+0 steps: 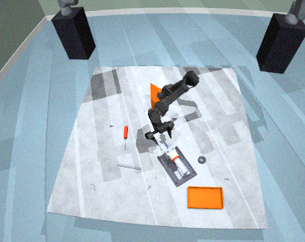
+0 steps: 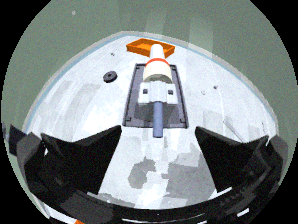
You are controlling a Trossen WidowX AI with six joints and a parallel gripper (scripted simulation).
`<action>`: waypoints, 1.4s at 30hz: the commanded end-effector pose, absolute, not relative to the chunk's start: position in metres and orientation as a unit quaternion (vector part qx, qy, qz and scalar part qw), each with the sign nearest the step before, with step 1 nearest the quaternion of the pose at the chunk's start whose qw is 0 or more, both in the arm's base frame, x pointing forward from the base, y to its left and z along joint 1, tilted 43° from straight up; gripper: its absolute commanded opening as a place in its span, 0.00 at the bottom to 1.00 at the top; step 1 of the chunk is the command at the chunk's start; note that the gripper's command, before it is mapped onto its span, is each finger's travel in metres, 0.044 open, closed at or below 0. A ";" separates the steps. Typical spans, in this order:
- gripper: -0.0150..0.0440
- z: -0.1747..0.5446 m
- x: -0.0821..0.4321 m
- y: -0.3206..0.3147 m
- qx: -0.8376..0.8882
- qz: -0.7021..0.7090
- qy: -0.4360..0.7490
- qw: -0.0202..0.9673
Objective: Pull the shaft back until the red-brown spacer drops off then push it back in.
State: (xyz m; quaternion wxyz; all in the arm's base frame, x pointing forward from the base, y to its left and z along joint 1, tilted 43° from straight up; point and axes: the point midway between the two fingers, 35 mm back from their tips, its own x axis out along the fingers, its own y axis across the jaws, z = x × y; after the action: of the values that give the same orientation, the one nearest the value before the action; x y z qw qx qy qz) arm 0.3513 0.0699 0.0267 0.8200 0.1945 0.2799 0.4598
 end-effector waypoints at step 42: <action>1.00 0.016 0.363 0.102 0.198 0.459 0.281 0.819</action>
State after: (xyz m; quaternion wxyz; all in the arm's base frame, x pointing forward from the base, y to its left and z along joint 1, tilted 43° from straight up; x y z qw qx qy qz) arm 0.3633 0.1019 0.0169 0.8189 0.1972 0.2794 0.4609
